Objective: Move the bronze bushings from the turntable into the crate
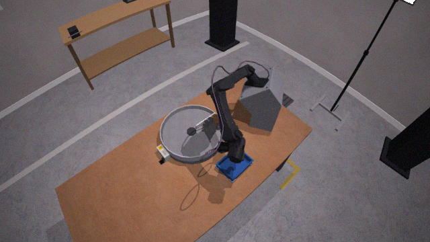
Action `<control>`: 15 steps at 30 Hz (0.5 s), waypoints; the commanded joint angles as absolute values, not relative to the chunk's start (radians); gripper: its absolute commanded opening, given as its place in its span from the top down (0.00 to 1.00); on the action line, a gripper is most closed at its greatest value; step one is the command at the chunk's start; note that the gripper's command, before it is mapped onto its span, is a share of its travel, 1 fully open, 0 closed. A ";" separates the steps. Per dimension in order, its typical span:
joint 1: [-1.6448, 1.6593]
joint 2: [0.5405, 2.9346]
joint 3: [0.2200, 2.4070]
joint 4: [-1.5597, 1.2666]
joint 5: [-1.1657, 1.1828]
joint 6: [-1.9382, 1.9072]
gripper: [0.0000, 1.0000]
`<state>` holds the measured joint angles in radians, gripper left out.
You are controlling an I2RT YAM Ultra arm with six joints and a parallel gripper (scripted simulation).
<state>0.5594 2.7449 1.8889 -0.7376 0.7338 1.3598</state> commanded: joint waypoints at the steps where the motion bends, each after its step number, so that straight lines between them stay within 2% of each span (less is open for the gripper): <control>1: 0.584 2.755 1.915 -0.709 0.751 1.338 1.00; 11: 0.516 2.833 1.917 -0.576 0.750 1.249 1.00; 15: 0.513 2.796 1.910 -0.565 0.749 1.244 1.00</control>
<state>0.4652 2.8376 1.8896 -0.6086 0.7349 1.2686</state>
